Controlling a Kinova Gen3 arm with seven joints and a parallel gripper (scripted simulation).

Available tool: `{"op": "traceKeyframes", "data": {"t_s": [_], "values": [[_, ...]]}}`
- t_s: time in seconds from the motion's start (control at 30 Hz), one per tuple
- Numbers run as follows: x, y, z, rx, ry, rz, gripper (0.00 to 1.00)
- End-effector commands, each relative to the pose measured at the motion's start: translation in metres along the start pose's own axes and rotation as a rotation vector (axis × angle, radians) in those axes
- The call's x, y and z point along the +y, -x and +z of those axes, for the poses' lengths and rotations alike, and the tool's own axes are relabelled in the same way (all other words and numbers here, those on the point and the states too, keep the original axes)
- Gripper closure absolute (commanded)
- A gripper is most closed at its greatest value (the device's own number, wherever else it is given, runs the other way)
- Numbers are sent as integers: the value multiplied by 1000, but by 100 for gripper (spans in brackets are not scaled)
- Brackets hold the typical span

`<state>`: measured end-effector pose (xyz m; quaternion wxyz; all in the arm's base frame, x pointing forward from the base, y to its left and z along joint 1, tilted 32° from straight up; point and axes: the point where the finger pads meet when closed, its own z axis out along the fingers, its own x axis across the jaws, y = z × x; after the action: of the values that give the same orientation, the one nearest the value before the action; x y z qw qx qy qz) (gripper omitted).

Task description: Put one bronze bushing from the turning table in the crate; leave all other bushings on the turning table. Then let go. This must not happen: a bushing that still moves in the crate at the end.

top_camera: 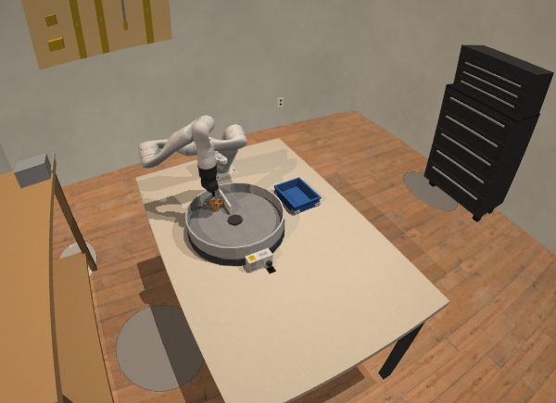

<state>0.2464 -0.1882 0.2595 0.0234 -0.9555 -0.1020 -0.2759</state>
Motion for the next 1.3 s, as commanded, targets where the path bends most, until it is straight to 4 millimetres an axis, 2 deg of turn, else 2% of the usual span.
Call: {"op": "traceKeyframes", "data": {"t_s": [0.0, 1.27], "values": [[0, 0, 0, 0, 1, 0, 58], [0, 0, 0, 0, 1, 0, 60]]}}
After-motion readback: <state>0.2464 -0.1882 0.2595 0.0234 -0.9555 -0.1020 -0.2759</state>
